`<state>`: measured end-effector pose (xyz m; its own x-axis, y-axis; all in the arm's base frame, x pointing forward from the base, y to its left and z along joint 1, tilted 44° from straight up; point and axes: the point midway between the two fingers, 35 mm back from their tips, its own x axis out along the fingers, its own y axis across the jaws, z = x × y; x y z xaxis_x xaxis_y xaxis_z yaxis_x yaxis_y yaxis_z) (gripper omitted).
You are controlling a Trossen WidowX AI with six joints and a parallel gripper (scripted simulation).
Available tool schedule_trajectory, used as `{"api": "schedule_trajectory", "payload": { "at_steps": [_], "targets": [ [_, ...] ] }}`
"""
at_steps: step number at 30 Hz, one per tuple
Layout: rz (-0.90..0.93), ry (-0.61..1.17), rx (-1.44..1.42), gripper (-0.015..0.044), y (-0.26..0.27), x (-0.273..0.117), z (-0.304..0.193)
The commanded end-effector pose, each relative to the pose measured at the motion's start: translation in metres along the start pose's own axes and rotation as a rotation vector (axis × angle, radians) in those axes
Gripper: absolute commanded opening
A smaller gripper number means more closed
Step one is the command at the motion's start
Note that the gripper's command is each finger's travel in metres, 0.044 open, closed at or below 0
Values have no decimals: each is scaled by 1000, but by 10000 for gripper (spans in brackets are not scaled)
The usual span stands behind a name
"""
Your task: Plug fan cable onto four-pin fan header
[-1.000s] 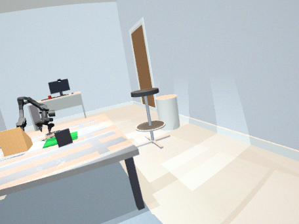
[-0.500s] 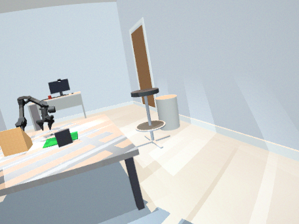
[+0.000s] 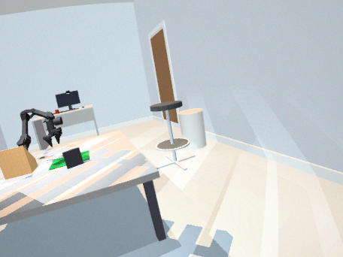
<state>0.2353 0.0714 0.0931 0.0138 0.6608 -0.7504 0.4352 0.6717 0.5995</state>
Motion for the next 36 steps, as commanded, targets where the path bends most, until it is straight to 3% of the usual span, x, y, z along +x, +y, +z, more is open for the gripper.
{"api": "schedule_trajectory", "payload": {
  "at_steps": [1,6,15,19,23,29,36],
  "targets": [
    [-5,2,1,440,0,1,-1],
    [-1,-2,5,440,1,-3,8],
    [34,-3,46,440,-8,-39,92],
    [38,3,51,440,-11,-43,102],
    [36,1,51,440,-10,-18,106],
    [42,4,51,440,-7,54,102],
    [42,4,51,440,-7,58,102]
  ]
}}
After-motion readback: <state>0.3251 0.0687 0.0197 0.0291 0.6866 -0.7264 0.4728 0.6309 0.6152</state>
